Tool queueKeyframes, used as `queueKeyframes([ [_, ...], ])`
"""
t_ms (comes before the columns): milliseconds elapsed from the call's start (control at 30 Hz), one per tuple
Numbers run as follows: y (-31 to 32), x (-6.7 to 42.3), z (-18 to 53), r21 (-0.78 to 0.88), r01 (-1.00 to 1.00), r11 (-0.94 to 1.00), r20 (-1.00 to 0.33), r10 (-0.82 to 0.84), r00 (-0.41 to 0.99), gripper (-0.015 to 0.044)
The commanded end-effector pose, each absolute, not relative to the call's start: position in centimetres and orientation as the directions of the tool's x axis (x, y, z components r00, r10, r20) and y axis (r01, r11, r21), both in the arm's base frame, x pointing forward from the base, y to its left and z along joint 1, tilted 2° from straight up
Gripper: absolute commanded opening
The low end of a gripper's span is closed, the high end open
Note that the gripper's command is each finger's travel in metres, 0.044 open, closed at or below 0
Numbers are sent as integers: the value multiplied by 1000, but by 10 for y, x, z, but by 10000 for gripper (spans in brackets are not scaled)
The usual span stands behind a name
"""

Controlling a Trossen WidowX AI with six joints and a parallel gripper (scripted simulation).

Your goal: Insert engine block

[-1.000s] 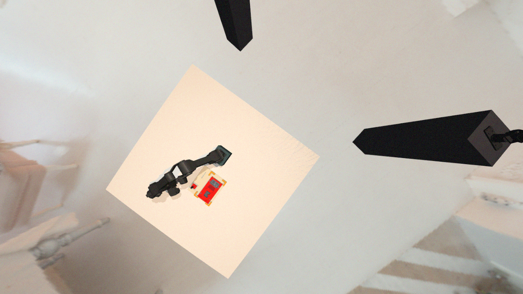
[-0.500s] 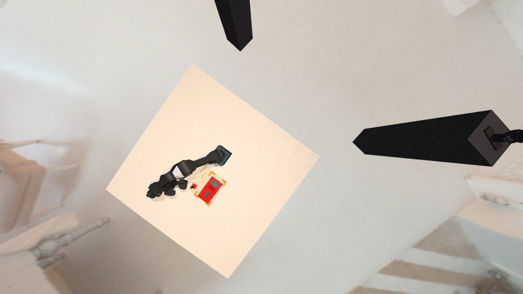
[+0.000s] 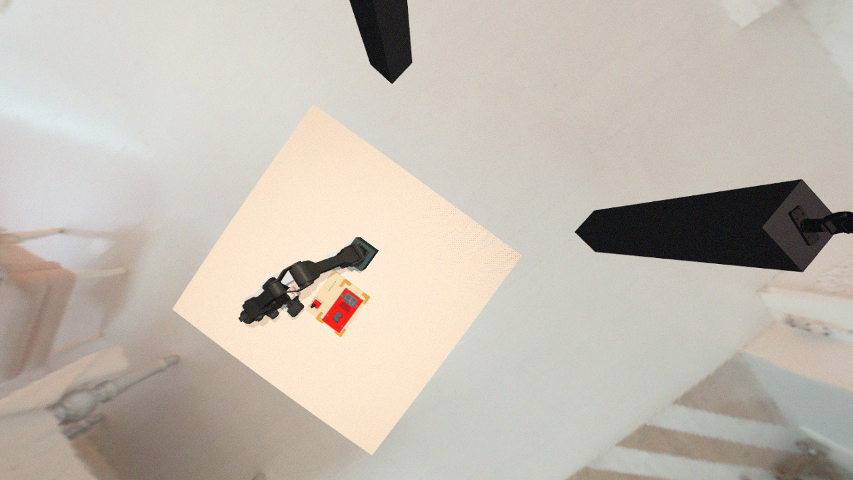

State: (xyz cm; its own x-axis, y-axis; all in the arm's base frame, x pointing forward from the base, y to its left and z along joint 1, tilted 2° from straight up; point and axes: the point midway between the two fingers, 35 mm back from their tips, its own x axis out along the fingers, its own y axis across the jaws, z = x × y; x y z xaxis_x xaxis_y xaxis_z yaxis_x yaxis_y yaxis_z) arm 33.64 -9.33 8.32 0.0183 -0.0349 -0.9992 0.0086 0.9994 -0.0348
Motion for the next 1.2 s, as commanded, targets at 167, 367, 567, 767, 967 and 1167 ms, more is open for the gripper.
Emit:
queueKeyframes([
  [167,-94,337,81,-30,299,954,-999,-37,18,0],
  [367,-94,337,80,-24,490,871,-999,-37,18,0],
  [567,-94,337,80,-16,659,752,-999,-37,18,0],
  [767,-94,337,75,-13,727,686,-999,-37,18,0],
  [967,-94,337,64,-10,768,640,-999,-37,17,0],
  [1167,-94,337,56,-10,768,640,-999,-37,17,0],
])
